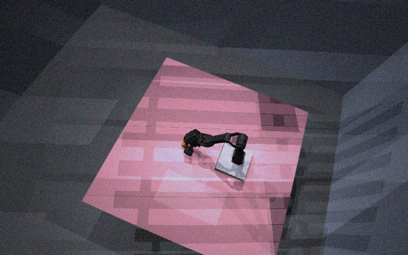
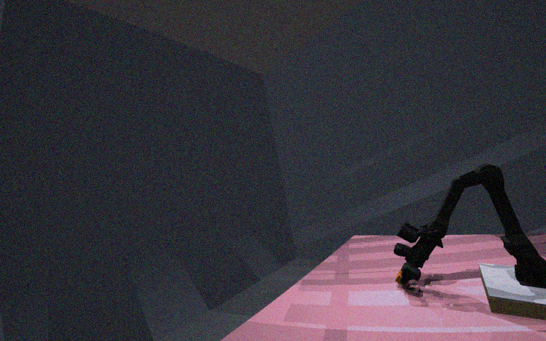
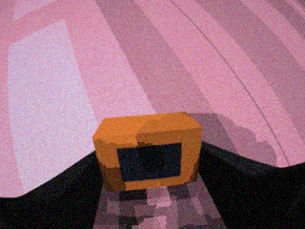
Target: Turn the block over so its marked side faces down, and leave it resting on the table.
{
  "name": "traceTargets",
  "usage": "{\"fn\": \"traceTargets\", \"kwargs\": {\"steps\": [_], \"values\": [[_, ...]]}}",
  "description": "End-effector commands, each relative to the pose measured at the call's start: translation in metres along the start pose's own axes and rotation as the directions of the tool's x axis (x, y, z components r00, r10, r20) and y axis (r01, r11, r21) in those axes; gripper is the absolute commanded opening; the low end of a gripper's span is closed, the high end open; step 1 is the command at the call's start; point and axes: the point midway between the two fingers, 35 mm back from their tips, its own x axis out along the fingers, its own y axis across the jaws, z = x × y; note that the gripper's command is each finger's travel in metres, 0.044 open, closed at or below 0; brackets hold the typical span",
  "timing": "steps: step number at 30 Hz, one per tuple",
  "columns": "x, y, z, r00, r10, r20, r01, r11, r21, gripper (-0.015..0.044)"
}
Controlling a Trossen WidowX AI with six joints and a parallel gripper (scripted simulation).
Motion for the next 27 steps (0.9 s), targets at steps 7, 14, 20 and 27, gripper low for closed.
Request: {"fn": "traceTargets", "kwargs": {"steps": [7,14,20,27], "values": [[0.020,0.000,-0.005,0.990,-0.006,0.142,0.006,1.000,0.003,0.0000],[0.025,0.000,-0.009,0.971,-0.007,0.239,0.007,1.000,0.003,0.0000],[0.025,0.000,-0.013,0.947,-0.007,0.321,0.006,1.000,0.004,0.0000],[0.019,-0.001,-0.018,0.911,-0.007,0.413,0.005,1.000,0.007,0.0000]]}}
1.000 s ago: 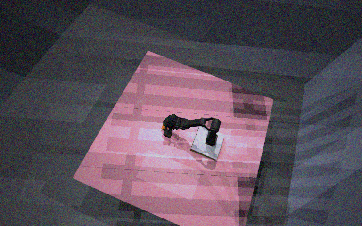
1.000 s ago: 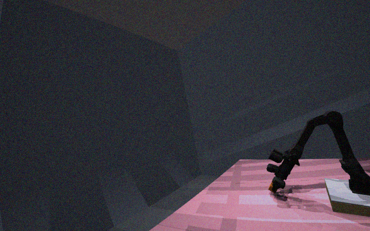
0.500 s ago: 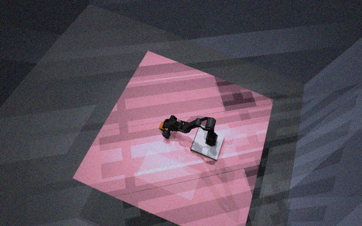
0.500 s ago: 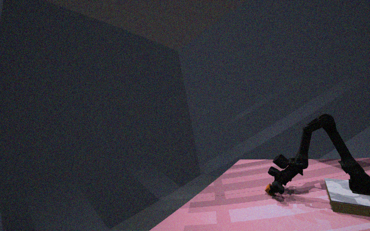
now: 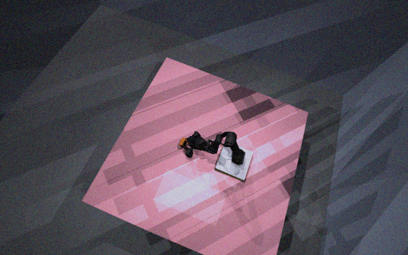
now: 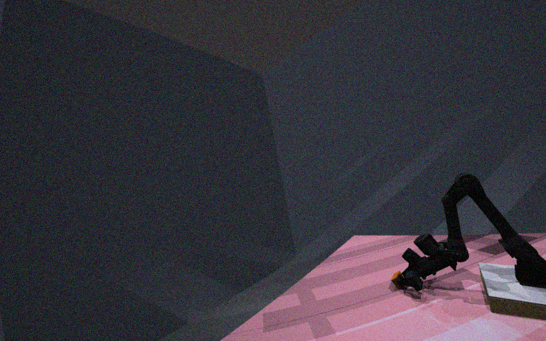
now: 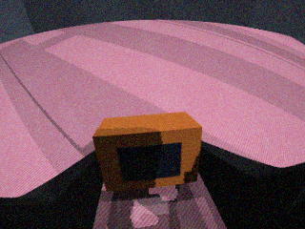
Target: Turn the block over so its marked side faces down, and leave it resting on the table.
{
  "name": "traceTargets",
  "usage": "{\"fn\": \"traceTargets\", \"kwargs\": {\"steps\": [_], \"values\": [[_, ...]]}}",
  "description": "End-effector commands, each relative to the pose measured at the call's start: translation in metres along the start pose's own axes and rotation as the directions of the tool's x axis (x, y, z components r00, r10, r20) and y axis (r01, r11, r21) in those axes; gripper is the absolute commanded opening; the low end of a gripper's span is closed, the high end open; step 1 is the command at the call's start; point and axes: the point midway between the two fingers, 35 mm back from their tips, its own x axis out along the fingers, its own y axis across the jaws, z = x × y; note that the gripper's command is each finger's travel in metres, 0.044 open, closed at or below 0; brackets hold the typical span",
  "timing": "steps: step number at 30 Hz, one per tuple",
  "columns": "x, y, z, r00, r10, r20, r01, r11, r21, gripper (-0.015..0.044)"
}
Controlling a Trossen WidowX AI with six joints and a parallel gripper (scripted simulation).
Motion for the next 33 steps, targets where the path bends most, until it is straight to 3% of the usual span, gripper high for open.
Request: {"fn": "traceTargets", "kwargs": {"steps": [1,13,26,33], "values": [[-0.007,-0.001,-0.008,0.999,-0.005,0.041,0.005,1.000,0.006,0.0000],[-0.017,-0.001,-0.005,0.991,-0.006,0.131,0.004,1.000,0.009,0.0000],[-0.017,-0.001,-0.005,0.991,-0.006,0.134,0.004,1.000,0.009,0.0000],[-0.017,-0.001,-0.005,0.991,-0.006,0.134,0.004,1.000,0.009,0.0184]]}}
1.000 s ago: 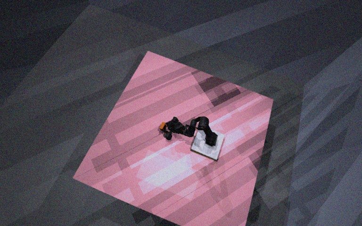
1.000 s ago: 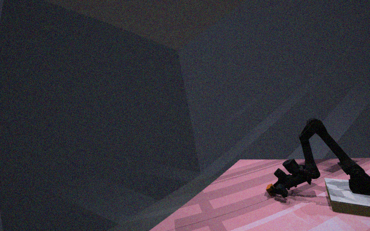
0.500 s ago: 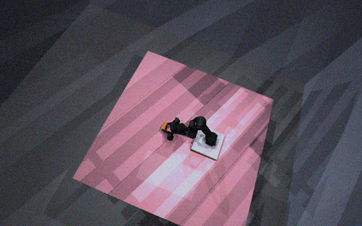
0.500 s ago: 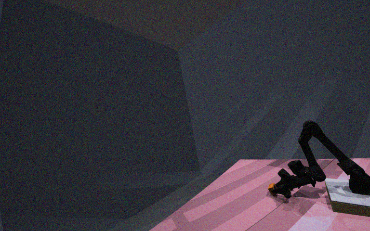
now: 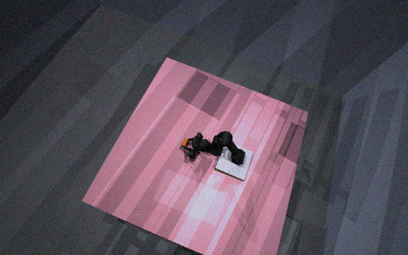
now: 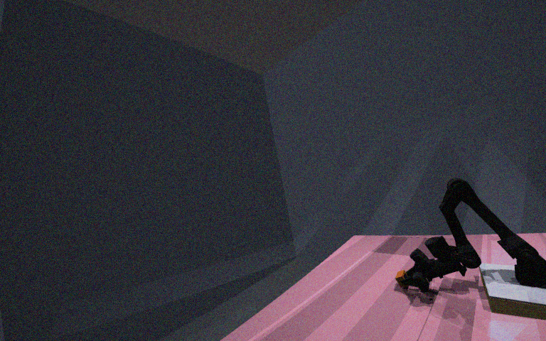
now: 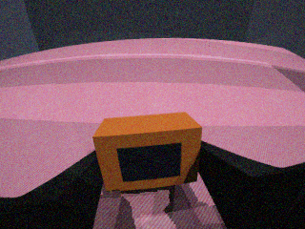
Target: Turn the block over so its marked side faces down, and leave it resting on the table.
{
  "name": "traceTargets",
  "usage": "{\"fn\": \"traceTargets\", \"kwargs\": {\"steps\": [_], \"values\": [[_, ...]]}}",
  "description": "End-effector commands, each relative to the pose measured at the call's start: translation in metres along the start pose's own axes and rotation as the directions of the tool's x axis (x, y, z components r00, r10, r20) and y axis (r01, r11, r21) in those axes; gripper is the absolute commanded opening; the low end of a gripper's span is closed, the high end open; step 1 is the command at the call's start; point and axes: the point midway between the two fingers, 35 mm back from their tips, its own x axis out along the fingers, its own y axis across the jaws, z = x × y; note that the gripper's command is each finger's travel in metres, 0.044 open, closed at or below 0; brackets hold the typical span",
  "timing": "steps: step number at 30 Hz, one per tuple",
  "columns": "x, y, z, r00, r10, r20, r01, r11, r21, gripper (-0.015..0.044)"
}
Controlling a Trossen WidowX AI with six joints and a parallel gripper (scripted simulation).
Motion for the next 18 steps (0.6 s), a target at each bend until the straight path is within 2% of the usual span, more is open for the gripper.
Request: {"fn": "traceTargets", "kwargs": {"steps": [1,10,18], "values": [[-0.0001,-0.0005,0.0010,1.000,-0.004,0.005,0.004,1.000,0.004,0.0210],[-0.0001,-0.0005,0.0010,1.000,-0.004,0.005,0.004,1.000,0.004,0.0440],[-0.0001,-0.0005,0.0010,1.000,-0.004,0.005,0.004,1.000,0.004,0.0440]]}}
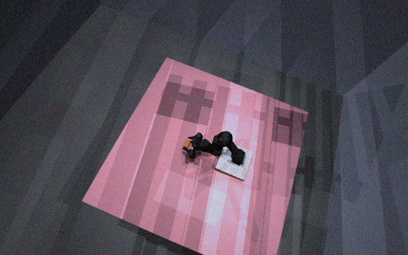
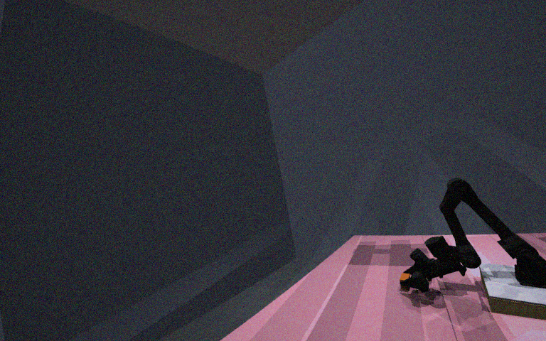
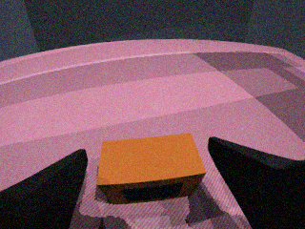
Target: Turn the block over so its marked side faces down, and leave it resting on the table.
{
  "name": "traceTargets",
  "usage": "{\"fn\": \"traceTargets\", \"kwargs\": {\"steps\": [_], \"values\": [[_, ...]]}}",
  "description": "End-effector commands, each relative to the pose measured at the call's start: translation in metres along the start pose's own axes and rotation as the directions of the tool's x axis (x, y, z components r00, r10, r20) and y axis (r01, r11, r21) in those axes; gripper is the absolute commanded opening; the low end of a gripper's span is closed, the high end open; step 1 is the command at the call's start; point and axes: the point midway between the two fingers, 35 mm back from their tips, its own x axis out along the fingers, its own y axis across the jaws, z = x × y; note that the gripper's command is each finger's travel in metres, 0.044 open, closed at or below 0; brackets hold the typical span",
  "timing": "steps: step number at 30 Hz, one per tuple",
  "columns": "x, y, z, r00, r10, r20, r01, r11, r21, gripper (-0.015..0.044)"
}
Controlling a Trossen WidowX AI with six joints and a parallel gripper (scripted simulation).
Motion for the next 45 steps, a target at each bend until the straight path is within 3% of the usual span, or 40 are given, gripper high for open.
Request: {"fn": "traceTargets", "kwargs": {"steps": [1,27,36,42,45], "values": [[0.000,0.000,0.000,1.000,-0.003,0.002,0.003,1.000,0.004,0.0440],[0.002,0.000,0.001,1.000,-0.004,-0.011,0.004,1.000,0.006,0.0440],[0.009,0.000,0.021,0.967,-0.016,-0.255,0.022,0.999,0.024,0.0440],[-0.021,0.000,0.047,0.889,-0.006,-0.458,0.010,1.000,0.007,0.0440],[-0.035,0.000,0.062,0.872,0.001,-0.489,0.003,1.000,0.006,0.0440]]}}
